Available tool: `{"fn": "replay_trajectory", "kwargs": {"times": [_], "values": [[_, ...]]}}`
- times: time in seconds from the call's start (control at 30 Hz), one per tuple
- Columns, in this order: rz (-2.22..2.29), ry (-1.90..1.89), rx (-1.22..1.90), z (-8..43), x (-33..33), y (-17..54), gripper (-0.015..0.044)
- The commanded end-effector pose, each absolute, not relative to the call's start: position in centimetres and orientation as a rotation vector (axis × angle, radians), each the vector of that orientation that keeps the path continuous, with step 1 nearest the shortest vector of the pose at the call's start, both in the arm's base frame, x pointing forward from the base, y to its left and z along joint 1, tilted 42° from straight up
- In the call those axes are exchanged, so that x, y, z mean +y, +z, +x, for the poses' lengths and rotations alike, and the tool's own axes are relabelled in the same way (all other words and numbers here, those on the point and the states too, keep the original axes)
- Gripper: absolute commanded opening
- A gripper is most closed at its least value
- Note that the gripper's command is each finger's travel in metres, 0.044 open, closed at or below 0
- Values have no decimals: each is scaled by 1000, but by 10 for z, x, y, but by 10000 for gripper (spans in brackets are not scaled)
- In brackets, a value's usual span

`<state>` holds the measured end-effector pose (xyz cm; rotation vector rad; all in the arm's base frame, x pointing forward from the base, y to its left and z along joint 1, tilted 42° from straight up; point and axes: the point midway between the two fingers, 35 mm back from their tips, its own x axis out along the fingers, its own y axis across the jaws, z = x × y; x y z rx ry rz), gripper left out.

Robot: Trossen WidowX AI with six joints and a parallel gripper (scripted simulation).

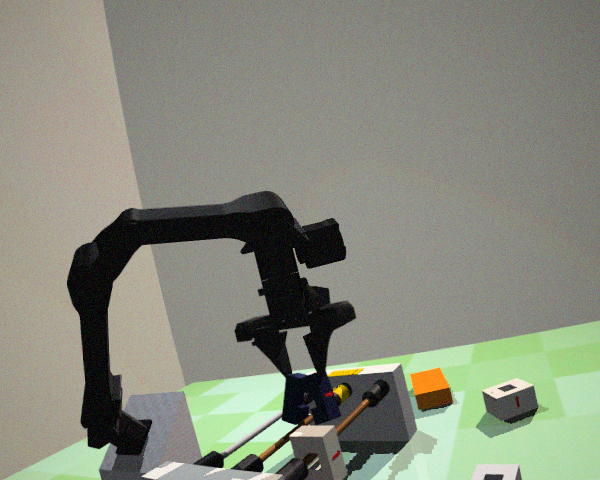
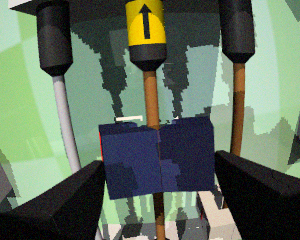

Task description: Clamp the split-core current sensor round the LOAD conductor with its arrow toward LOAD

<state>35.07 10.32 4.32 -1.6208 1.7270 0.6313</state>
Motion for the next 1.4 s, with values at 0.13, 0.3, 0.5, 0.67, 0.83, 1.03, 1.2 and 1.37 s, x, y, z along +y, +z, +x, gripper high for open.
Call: {"fn": "replay_trajectory", "kwargs": {"times": [0.13,0.3,0.5,0.67,0.83,1.03,1.2,1.37], "values": [[-1630,634,1724,351,95,35,0],[-1630,633,1724,351,90,29,0],[-1630,632,1724,350,83,21,0],[-1621,630,1727,350,85,24,0],[-1621,630,1727,350,85,24,0],[-1621,630,1727,350,85,24,0],[-1621,630,1727,350,85,24,0],[-1621,630,1727,350,85,24,0]]}}
